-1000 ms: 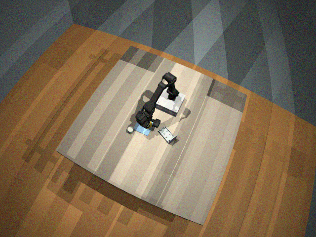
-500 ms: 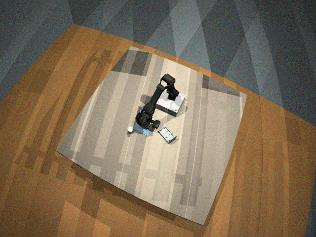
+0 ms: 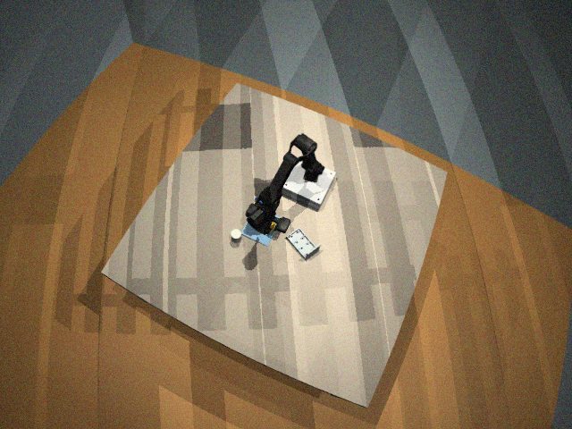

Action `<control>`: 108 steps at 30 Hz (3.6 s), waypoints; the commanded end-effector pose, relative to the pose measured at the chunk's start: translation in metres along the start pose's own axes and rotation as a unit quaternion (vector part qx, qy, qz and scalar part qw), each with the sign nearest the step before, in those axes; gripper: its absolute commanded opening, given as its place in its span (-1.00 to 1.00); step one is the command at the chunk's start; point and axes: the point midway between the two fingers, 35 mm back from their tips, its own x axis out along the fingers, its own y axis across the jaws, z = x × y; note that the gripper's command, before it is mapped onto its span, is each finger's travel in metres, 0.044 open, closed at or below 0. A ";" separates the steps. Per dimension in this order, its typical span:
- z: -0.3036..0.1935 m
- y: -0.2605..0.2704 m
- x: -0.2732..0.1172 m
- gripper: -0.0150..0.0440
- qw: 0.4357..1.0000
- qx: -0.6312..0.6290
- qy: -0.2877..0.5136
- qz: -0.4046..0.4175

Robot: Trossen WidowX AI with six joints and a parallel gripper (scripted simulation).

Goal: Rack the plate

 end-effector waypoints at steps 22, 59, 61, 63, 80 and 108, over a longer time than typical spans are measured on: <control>0.014 -0.004 -0.097 -0.49 1.000 -0.002 -0.001 0.001; -0.030 0.077 -0.172 -0.49 0.973 0.229 0.001 0.004; -0.031 0.078 -0.172 -0.49 0.973 0.232 0.001 0.004; -0.031 0.078 -0.172 -0.49 0.973 0.232 0.001 0.004; -0.016 0.091 -0.125 -0.49 0.988 0.091 -0.003 0.127; -0.002 0.109 -0.065 -0.49 0.902 -0.183 -0.190 0.341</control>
